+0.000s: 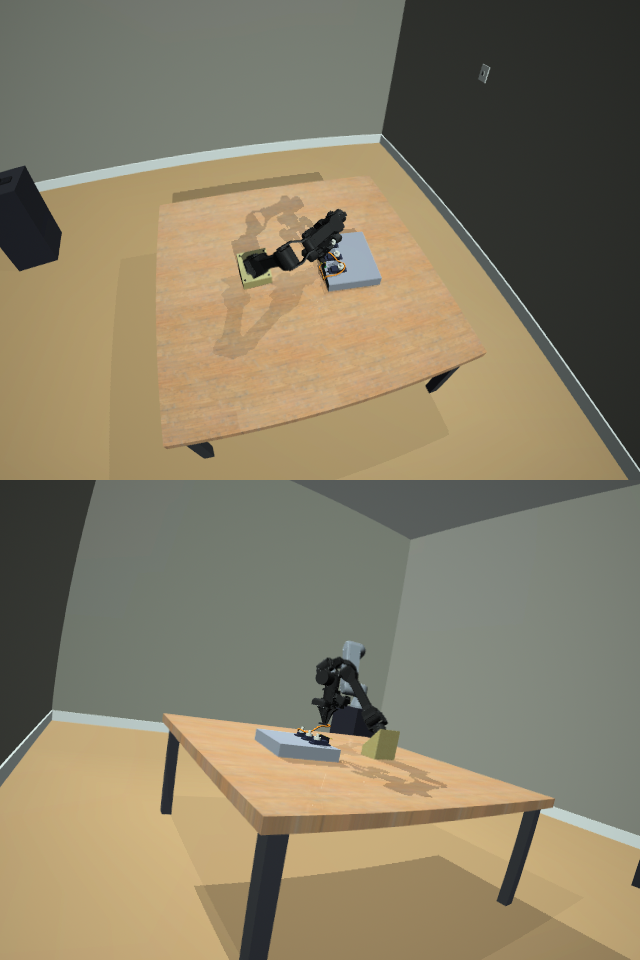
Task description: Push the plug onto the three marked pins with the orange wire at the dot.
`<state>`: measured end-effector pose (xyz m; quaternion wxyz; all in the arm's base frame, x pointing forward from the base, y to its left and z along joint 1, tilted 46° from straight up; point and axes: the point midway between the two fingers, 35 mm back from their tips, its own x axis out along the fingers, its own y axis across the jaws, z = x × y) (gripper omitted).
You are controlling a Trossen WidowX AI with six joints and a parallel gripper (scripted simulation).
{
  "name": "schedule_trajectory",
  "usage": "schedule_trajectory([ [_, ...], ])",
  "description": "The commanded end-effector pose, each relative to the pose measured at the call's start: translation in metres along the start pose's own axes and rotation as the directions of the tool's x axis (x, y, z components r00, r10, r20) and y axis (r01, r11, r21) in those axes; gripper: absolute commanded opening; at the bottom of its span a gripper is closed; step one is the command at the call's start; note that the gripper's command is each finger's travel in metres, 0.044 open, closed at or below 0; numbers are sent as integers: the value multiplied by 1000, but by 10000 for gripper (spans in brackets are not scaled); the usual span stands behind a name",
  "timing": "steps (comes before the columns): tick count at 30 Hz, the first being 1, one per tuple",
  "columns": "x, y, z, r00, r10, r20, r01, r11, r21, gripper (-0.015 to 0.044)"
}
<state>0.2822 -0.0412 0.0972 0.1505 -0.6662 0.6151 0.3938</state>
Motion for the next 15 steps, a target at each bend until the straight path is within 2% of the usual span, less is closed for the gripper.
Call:
schedule_trajectory([
  [1,0,6,9,1000,-2,6,3,989,-150,0],
  [8,1,14,22,1000,0,4,1,924,-384,0],
  [15,3,24,33,1000,3,1,-1,804,-594,0],
])
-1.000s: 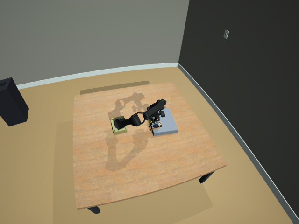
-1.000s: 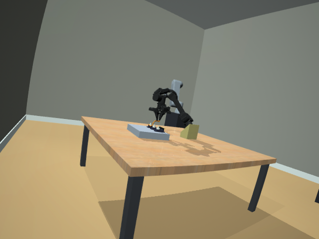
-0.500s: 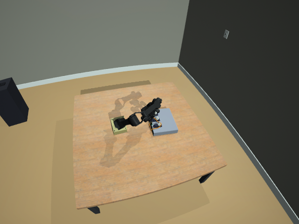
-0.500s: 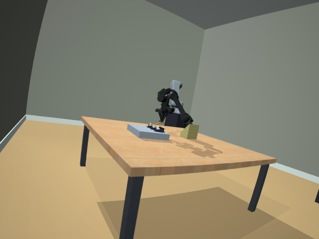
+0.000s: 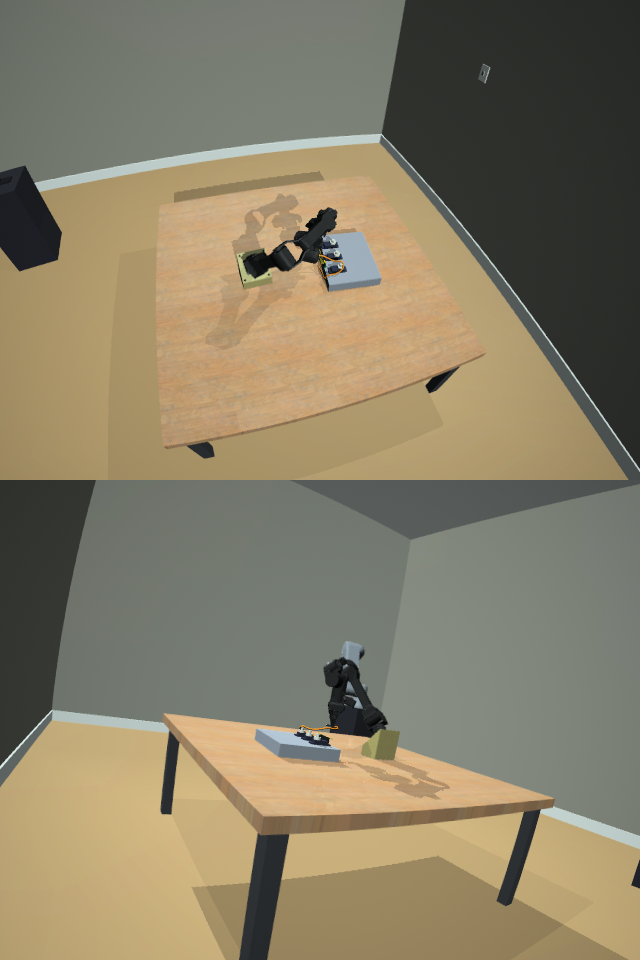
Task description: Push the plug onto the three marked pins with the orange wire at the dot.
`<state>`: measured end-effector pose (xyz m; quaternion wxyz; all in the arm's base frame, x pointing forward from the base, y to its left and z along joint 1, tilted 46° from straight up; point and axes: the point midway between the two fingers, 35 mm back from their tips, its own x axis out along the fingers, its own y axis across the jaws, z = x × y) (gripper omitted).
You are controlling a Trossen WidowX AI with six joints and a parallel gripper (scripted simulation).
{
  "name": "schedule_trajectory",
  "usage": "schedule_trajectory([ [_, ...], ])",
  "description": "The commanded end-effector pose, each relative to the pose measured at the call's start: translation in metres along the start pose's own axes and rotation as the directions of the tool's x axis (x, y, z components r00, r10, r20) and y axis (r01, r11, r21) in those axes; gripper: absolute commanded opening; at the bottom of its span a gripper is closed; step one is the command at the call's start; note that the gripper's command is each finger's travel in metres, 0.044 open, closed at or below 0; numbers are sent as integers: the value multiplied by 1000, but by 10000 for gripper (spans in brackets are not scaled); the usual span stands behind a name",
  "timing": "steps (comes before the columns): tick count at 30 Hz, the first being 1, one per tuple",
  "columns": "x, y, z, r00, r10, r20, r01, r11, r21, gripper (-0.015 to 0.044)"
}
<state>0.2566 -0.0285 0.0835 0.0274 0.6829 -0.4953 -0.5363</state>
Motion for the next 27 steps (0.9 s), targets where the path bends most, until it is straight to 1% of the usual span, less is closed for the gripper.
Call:
schedule_trajectory([
  [1,1,2,11,1000,-2,7,3,988,-153,0],
  [8,4,5,26,1000,2,5,0,923,-385,0],
  [10,4,6,29,1000,3,5,-1,904,-427,0],
  [14,9,5,29,1000,3,5,0,902,-432,0],
  [22,43,6,29,1000,4,3,-2,902,-432,0],
  [27,44,6,28,1000,4,3,-2,902,-431,0],
])
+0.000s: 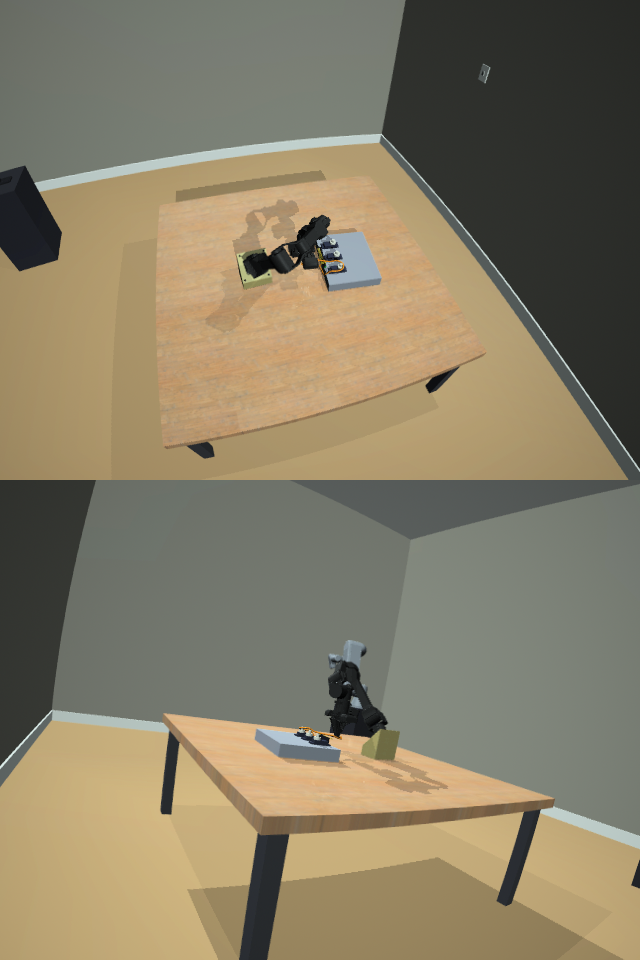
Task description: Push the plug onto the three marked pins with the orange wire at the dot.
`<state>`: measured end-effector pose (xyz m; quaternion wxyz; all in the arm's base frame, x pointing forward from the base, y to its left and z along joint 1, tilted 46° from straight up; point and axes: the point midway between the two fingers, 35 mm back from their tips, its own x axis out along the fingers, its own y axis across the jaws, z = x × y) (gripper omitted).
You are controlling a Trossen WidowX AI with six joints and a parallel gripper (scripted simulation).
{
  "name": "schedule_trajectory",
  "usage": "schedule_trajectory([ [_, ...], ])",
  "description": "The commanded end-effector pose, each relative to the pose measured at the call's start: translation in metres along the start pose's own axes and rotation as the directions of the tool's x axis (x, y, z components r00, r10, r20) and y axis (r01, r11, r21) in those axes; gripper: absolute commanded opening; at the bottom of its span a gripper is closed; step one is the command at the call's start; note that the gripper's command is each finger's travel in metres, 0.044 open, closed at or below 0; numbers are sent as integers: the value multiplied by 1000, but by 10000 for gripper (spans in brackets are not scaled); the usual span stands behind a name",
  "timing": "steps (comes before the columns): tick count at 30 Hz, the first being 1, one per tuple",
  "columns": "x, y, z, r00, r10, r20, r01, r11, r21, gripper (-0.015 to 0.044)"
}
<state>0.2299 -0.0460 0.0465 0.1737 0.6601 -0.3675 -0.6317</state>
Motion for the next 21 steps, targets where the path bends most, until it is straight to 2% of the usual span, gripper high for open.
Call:
schedule_trajectory([
  [1,3,0,0,1000,3,2,-3,1000,-10,0],
  [10,1,2,-29,1000,3,1,-3,1000,-9,0],
  [21,2,0,-37,1000,3,1,-3,1000,-9,0],
])
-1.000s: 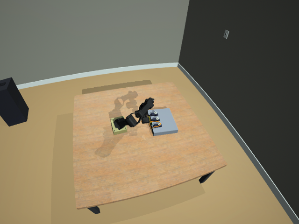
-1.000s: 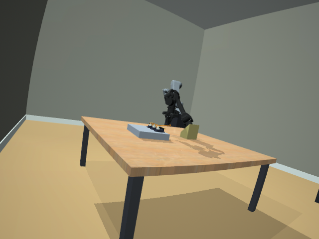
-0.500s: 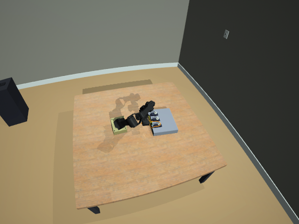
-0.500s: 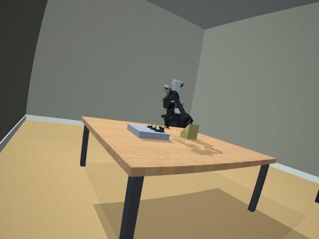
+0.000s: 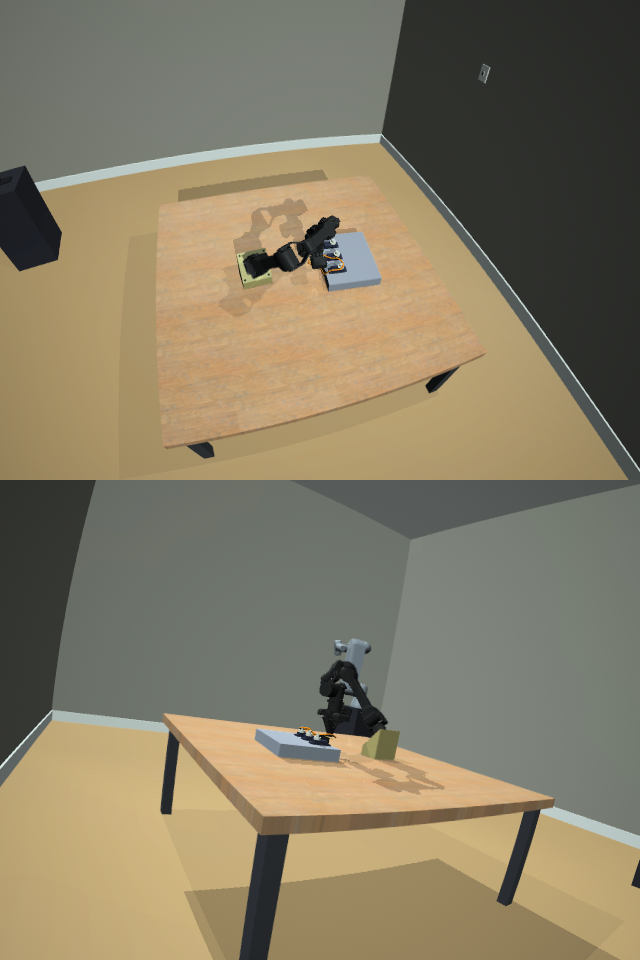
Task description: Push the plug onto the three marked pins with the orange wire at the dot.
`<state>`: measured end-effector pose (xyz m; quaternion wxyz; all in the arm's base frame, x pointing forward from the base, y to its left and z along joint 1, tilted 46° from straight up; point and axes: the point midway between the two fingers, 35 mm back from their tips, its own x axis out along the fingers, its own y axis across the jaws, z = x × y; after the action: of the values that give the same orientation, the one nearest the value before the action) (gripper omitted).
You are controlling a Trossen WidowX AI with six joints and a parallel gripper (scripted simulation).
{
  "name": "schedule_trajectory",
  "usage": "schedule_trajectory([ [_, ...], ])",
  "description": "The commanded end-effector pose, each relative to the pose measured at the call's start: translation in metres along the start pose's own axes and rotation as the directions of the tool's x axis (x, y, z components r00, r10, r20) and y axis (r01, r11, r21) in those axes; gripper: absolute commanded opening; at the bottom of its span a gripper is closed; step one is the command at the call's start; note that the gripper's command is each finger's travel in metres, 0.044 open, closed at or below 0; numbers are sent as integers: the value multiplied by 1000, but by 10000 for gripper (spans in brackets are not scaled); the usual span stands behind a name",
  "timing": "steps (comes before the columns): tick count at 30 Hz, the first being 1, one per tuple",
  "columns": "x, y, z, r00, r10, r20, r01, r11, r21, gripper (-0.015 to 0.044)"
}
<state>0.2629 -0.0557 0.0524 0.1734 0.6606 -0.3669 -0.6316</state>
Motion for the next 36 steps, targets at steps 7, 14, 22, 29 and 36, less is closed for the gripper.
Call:
schedule_trajectory([
  [7,1,-2,0,1000,4,1,-4,1000,-8,0],
  [14,1,-2,0,1000,4,1,-4,1000,-8,0],
  [22,1,-2,-5,1000,4,1,-4,1000,-8,0],
  [29,1,-1,-10,1000,4,1,-4,1000,-8,0],
  [36,0,0,-14,1000,4,1,-4,1000,-8,0],
])
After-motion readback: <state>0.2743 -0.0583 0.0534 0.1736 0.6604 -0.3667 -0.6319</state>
